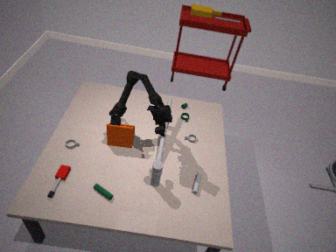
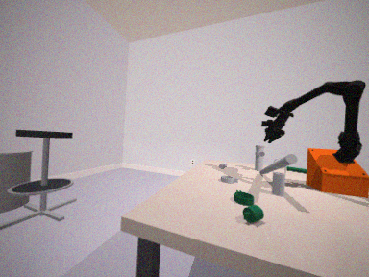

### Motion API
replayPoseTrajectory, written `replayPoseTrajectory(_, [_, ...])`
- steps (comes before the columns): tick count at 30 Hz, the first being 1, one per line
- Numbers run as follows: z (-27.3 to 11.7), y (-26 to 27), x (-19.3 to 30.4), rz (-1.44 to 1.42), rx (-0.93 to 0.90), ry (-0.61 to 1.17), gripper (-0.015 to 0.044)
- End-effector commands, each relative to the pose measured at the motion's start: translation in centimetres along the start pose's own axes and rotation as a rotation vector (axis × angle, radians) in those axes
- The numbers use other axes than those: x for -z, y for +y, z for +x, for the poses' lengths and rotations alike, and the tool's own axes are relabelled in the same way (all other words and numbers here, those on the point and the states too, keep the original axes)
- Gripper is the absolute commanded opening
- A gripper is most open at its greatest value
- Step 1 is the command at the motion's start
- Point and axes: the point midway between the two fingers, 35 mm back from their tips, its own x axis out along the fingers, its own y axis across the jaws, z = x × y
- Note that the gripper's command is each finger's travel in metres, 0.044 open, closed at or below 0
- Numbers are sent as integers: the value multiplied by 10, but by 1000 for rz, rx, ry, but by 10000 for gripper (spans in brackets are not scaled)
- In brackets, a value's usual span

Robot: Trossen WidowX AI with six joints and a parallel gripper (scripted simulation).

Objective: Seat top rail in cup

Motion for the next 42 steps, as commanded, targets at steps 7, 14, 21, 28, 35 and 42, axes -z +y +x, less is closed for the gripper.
replayPoseTrajectory(7, [54,20,15,-883,-191,228,440])
replayPoseTrajectory(14, [82,35,27,-1408,-406,289,440])
replayPoseTrajectory(21, [83,35,27,-1445,-420,288,440])
replayPoseTrajectory(28, [83,35,27,-1445,-420,288,440])
replayPoseTrajectory(35, [83,35,27,-1445,-420,288,440])
replayPoseTrajectory(42, [115,39,43,-1445,-421,287,440])
